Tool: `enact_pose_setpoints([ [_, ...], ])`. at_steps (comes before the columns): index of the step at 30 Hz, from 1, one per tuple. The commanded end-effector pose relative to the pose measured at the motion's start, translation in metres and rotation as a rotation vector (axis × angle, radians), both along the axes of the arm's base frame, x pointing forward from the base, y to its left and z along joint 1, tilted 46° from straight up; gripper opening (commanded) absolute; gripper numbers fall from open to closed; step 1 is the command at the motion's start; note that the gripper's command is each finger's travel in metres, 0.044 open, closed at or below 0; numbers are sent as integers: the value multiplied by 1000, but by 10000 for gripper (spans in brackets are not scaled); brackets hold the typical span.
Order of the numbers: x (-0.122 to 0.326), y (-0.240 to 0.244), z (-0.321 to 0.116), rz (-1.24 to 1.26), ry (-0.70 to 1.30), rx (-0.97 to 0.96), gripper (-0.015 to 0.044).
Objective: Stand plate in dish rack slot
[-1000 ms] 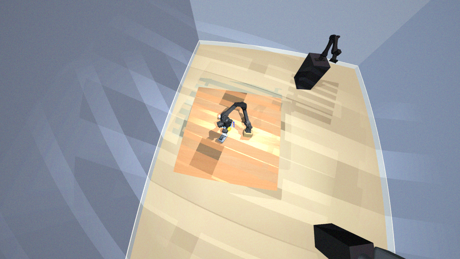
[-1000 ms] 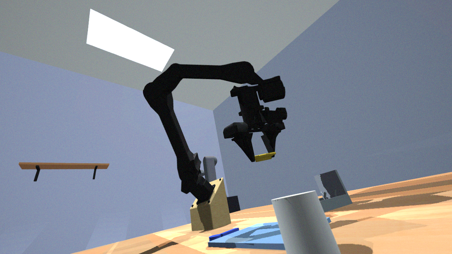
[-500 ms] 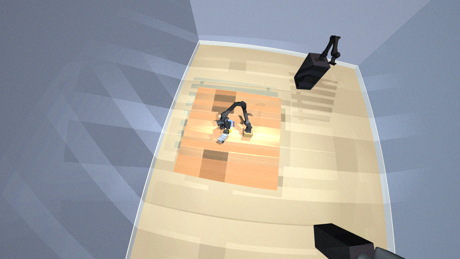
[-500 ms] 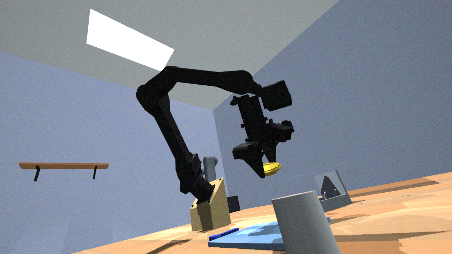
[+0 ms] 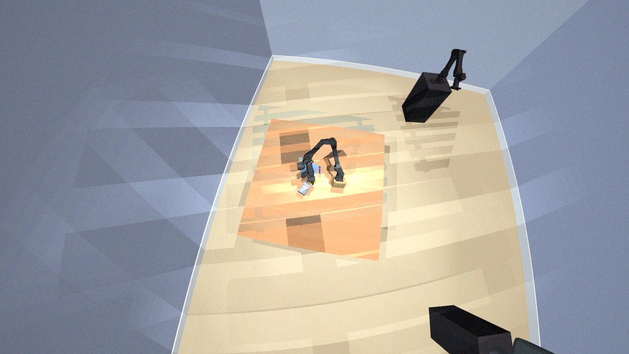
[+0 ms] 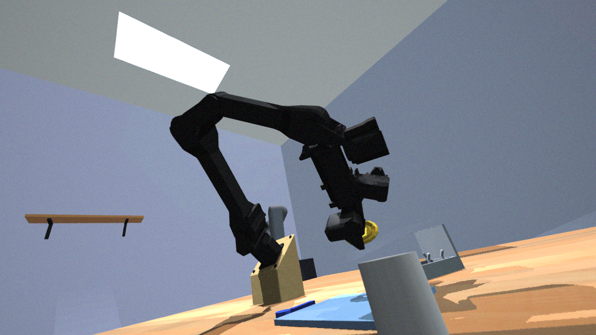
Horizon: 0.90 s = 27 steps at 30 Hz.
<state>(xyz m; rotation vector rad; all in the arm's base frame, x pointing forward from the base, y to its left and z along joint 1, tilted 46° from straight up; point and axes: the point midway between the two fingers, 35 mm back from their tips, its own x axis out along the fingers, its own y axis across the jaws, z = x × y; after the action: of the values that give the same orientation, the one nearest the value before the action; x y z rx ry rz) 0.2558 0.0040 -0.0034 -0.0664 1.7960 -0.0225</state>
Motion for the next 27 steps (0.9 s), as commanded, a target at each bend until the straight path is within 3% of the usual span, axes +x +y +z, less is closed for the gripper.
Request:
enact_pose_setpoints([
  [1,1,-1,-2,55,-31,76,0],
  [27,10,-24,-20,518,-392,439,0],
])
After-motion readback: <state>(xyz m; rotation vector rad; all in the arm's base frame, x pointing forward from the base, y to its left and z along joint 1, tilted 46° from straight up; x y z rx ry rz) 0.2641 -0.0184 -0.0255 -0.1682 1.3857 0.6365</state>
